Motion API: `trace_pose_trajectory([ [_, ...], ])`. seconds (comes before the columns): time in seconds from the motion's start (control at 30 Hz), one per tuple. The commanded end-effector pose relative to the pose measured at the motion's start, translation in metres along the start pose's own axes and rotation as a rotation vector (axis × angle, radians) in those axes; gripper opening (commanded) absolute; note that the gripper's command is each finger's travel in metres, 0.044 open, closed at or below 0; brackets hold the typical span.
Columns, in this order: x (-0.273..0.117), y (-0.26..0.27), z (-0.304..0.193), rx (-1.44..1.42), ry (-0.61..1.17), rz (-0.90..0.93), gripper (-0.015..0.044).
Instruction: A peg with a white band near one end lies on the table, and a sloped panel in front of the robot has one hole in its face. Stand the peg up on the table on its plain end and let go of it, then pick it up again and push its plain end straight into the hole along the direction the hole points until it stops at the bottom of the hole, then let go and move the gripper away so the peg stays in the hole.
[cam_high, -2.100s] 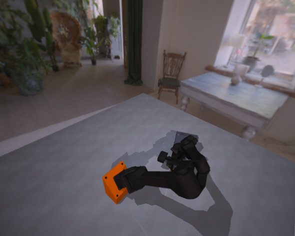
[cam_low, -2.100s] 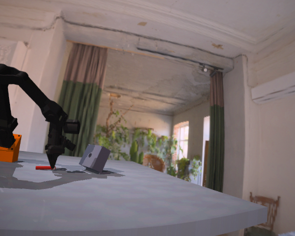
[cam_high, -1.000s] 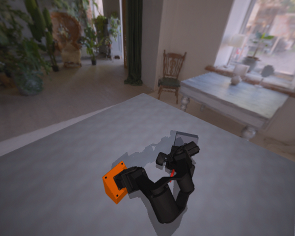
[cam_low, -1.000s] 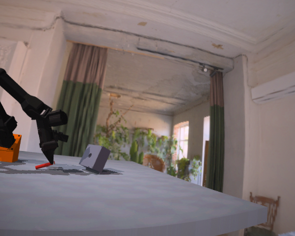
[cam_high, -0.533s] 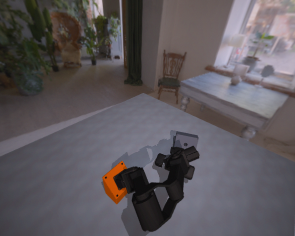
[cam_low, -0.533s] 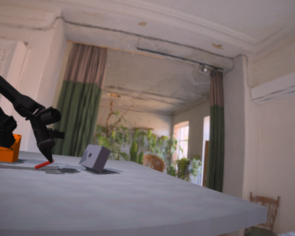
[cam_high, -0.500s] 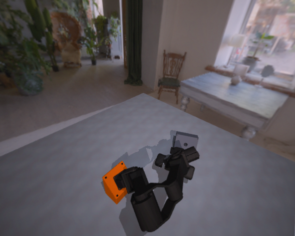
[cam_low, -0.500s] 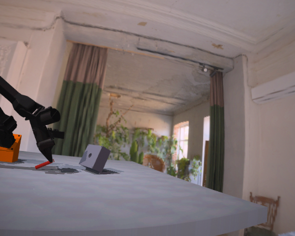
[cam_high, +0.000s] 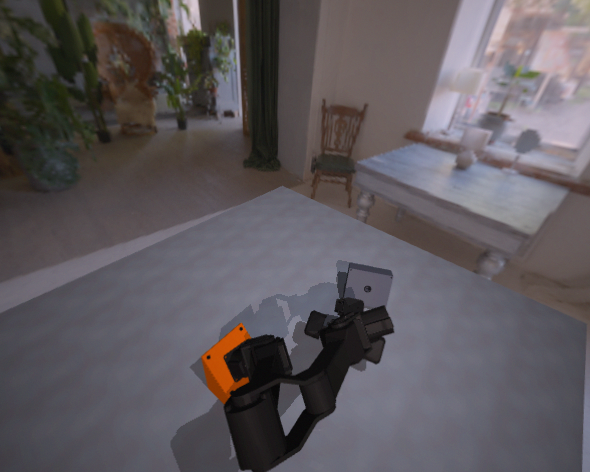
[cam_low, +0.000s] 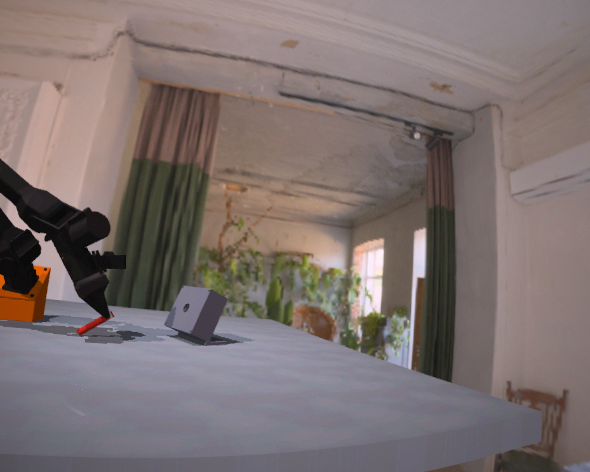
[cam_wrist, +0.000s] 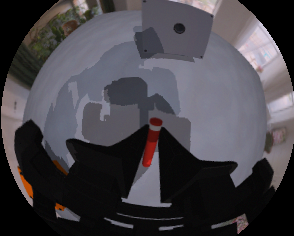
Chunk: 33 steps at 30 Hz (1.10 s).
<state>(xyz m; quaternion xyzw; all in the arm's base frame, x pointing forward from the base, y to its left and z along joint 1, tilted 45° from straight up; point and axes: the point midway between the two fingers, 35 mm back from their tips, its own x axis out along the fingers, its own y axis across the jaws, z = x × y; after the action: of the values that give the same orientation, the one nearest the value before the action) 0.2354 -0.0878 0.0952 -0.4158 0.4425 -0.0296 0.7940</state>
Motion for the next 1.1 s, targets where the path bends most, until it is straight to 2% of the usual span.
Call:
trace_pose_trajectory([
  [0.0,-0.002,0.0,-0.001,-0.003,-0.039,0.0,0.0051],
  [1.07,-0.02,0.0,-0.014,-0.007,-0.316,-0.001,0.0051],
])
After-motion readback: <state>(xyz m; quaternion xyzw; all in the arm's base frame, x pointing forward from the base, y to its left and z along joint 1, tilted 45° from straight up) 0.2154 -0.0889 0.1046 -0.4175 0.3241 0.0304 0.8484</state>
